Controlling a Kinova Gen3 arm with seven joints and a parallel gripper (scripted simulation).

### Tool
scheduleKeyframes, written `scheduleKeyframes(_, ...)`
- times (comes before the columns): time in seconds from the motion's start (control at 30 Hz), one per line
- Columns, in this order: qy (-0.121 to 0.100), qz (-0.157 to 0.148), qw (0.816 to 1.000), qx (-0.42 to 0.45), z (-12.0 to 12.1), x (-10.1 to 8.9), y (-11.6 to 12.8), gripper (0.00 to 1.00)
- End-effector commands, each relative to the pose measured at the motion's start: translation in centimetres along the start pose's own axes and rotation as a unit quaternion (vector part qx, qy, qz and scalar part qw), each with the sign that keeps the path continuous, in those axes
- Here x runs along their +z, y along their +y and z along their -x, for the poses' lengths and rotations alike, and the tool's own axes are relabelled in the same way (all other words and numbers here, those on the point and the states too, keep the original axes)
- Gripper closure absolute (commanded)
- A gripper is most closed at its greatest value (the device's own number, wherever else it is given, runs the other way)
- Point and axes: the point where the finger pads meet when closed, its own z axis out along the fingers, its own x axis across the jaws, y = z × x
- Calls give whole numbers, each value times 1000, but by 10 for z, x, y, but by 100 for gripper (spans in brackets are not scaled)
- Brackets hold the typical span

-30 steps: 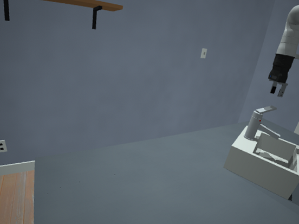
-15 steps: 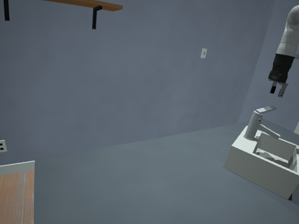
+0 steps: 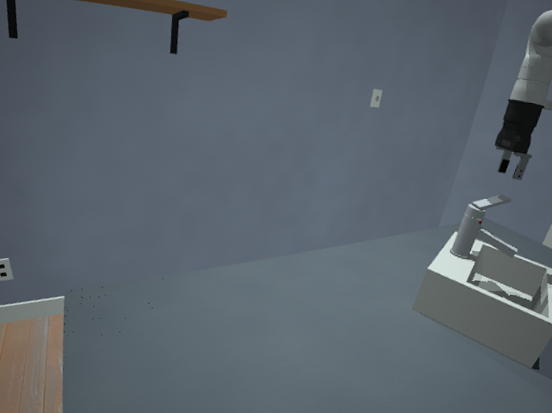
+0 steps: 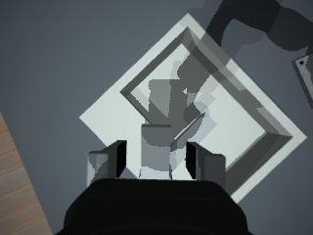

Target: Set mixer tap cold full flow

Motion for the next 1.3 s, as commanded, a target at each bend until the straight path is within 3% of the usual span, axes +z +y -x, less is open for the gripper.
scheduleKeyframes(0.0,0,0,1000,0,0,1,0,0)
scheduleKeyframes(1.27,0,0,1000,0,0,41,0,0)
